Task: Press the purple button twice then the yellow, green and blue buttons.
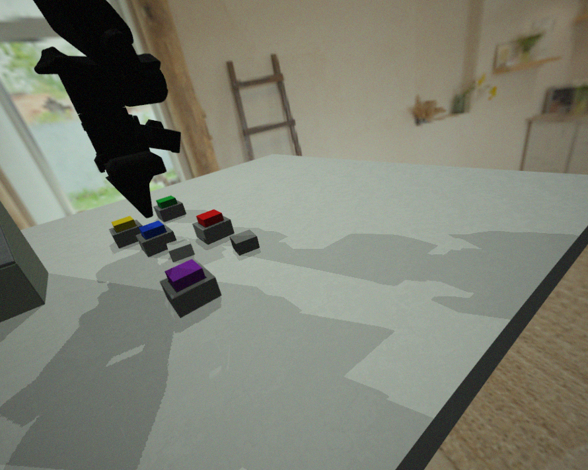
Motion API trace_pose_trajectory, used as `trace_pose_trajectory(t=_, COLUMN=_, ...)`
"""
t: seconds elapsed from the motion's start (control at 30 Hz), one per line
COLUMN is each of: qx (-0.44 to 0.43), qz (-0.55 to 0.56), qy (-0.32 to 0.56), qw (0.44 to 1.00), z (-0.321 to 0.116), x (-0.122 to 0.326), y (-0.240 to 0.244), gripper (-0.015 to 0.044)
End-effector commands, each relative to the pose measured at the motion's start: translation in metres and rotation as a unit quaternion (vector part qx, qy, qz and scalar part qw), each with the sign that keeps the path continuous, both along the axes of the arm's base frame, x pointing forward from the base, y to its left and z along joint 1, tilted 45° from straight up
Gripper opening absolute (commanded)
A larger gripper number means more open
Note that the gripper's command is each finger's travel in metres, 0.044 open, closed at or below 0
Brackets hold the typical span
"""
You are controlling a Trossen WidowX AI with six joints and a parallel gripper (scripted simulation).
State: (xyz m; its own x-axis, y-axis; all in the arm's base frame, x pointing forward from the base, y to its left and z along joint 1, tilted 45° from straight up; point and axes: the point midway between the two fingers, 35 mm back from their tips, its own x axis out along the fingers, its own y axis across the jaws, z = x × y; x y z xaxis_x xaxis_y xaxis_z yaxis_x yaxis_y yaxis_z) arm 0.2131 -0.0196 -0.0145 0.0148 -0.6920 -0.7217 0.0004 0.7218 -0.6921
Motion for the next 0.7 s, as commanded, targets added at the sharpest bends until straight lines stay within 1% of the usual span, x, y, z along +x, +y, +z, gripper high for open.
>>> trace_pose_trajectory(t=0.0, qx=-0.004, qz=0.001, qy=0.005, qw=1.0, z=-0.005, x=-0.002, y=-0.006, gripper=0.002)
trace_pose_trajectory(t=0.3, qx=-0.005, qz=0.001, qy=0.005, qw=1.0, z=-0.015, x=-0.003, y=-0.016, gripper=0.002)
trace_pose_trajectory(t=0.67, qx=-0.005, qz=0.001, qy=0.005, qw=1.0, z=-0.015, x=-0.003, y=-0.017, gripper=0.002)
